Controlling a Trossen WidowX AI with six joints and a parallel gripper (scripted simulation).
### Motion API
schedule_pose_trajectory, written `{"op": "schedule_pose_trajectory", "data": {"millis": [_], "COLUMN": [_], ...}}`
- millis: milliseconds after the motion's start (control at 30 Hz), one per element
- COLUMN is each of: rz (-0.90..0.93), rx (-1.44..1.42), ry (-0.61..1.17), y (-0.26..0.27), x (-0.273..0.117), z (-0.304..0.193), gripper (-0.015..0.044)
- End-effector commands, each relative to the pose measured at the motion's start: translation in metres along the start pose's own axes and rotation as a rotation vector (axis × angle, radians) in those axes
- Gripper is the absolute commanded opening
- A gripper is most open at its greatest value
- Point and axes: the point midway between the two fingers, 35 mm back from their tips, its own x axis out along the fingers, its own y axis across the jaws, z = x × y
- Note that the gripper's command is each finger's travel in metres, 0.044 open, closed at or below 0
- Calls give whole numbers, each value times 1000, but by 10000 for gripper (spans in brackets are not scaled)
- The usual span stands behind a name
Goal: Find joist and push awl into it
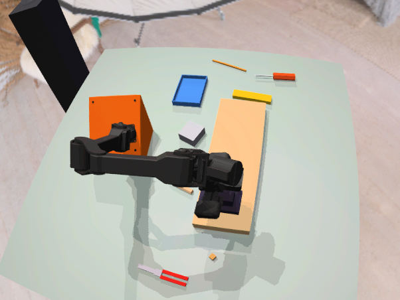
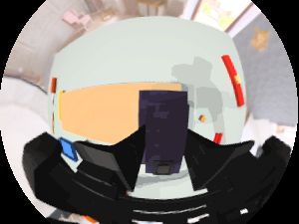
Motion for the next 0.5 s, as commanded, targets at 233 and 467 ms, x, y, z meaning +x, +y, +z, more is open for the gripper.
{"op": "schedule_pose_trajectory", "data": {"millis": [233, 467], "rz": [5, 4], "rx": [-6, -6], "ry": [1, 0], "y": [2, 1], "x": [20, 32], "z": [-5, -9], "gripper": [0, 0]}}
